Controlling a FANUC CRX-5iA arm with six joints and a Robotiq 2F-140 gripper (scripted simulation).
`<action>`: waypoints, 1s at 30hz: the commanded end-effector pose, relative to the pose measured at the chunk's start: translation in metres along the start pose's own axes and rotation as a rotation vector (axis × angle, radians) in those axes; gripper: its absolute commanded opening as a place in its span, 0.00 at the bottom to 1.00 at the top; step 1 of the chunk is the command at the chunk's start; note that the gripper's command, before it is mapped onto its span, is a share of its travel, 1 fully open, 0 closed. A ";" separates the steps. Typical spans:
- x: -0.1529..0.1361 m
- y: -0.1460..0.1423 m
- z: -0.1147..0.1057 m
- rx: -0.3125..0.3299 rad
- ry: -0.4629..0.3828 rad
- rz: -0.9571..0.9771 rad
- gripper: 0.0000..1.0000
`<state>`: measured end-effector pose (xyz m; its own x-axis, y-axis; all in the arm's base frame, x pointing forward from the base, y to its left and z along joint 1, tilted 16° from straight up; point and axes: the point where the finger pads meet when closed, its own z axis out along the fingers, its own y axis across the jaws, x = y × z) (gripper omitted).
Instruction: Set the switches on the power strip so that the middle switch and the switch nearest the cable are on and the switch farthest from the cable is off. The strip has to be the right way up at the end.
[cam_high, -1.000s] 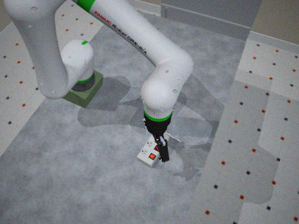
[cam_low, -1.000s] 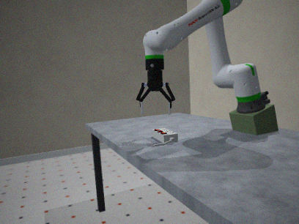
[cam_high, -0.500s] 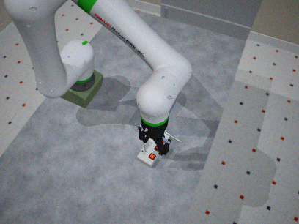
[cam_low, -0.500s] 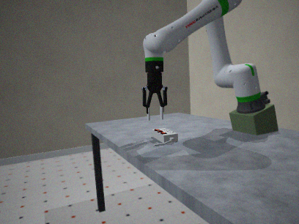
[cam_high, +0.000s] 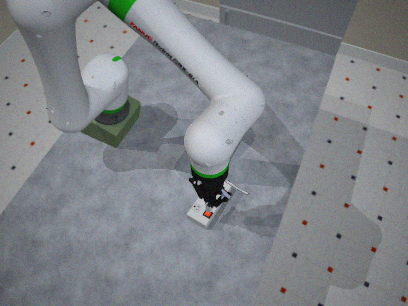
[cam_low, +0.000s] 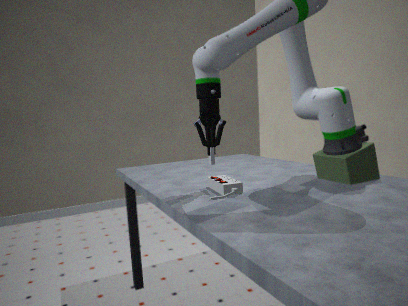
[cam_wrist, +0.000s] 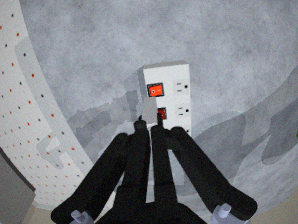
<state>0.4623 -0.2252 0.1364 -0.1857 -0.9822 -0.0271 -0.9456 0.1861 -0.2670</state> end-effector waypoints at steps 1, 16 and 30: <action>0.000 0.000 0.000 0.000 0.000 0.000 0.00; 0.000 0.000 0.000 0.000 0.000 0.000 0.00; 0.000 0.000 0.008 0.000 0.000 -0.001 0.00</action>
<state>0.4641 -0.2256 0.1297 -0.1850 -0.9824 -0.0275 -0.9457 0.1856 -0.2668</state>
